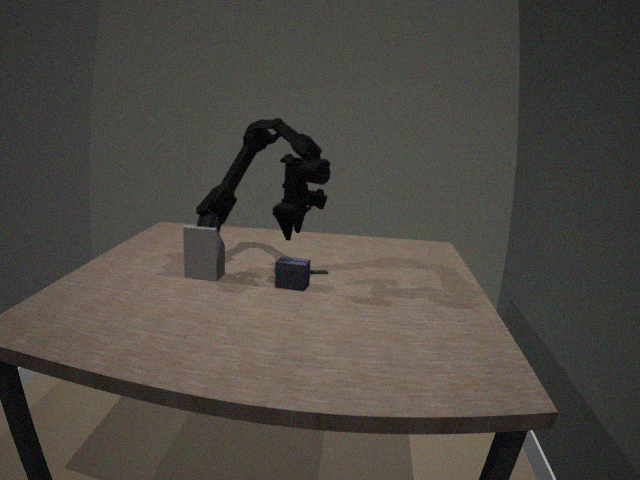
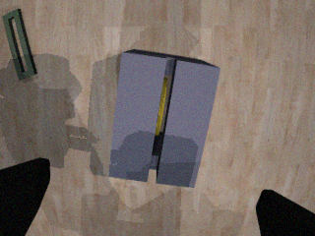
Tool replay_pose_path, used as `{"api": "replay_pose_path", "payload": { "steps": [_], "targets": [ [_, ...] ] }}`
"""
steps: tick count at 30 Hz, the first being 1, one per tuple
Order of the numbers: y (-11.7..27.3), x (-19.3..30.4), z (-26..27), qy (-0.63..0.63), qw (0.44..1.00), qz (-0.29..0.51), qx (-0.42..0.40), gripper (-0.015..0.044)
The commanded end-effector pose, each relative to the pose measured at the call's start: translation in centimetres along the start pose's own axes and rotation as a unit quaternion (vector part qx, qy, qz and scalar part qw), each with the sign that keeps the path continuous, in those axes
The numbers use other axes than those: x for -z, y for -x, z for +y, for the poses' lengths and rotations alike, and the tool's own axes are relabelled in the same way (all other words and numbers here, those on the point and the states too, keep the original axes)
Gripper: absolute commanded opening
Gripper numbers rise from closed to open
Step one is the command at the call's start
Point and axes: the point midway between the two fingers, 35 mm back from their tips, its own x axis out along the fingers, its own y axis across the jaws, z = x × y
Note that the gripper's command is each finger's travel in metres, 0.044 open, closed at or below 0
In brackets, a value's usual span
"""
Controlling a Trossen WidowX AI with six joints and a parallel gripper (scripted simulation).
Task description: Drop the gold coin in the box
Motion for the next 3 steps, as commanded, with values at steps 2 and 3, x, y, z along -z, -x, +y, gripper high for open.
{"api": "replay_pose_path", "payload": {
  "steps": [2, 3],
  "targets": [
    [0.33, 0.06, 0.03, 0.003, 1.000, 0.001, 0.001, 0.0440],
    [0.33, 0.06, 0.03, 0.003, 1.000, 0.001, 0.001, 0.0440]
  ]
}}
